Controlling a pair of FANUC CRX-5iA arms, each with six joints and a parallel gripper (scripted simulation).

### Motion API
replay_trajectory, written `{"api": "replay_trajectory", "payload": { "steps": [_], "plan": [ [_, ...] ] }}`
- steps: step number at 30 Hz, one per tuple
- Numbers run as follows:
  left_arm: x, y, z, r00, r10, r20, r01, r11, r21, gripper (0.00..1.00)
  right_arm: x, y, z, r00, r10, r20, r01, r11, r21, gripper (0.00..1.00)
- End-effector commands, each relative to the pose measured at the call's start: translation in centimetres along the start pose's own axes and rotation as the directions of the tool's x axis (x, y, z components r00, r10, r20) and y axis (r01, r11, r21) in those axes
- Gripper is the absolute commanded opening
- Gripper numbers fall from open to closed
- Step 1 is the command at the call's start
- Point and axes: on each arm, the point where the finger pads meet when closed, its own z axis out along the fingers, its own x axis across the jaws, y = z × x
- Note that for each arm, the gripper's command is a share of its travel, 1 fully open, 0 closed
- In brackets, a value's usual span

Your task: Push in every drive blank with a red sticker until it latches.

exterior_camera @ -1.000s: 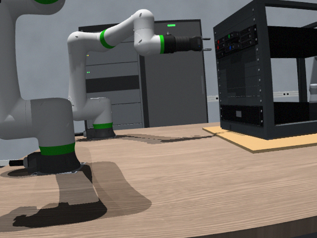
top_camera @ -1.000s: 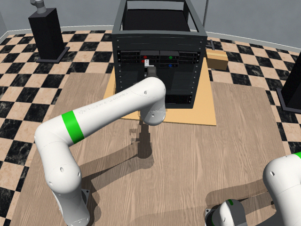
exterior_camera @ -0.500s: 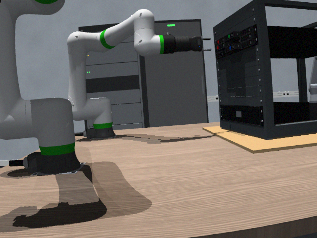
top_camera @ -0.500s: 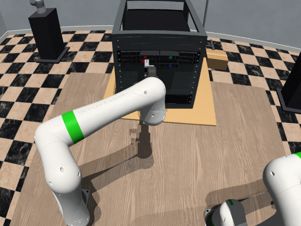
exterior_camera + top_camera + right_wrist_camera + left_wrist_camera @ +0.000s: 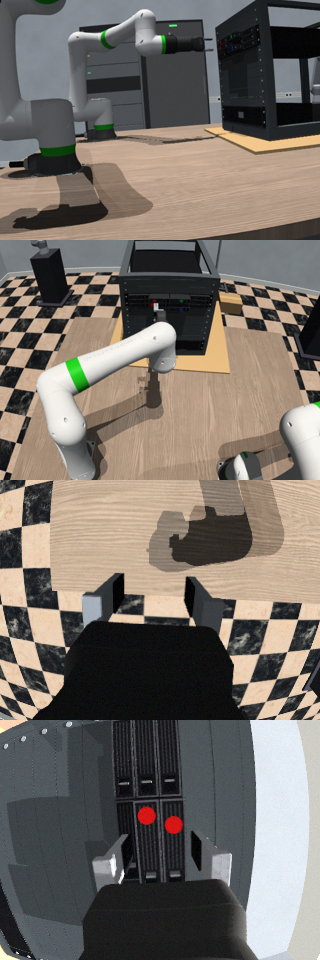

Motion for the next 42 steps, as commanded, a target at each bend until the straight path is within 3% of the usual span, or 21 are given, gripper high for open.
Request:
{"api": "replay_trajectory", "payload": {
  "steps": [1,34,35,42],
  "plan": [
    [0.16,-0.02,0.00,1.000,-0.002,-0.002,0.002,1.000,0.000,1.00,-0.01,0.02,-0.08,1.000,0.000,0.000,0.000,1.000,-0.002,1.00],
    [0.16,-0.02,0.00,1.000,-0.002,-0.002,0.002,1.000,0.000,1.00,-0.01,0.02,-0.08,1.000,0.000,0.000,0.000,1.000,-0.002,1.00],
    [0.16,-0.02,0.00,1.000,-0.002,-0.002,0.002,1.000,0.000,0.00,-0.01,0.02,-0.08,1.000,0.000,0.000,0.000,1.000,-0.002,1.00],
    [0.16,-0.02,0.00,1.000,-0.002,-0.002,0.002,1.000,0.000,0.00,-0.01,0.02,-0.08,1.000,0.000,0.000,0.000,1.000,-0.002,1.00]
  ]
}}
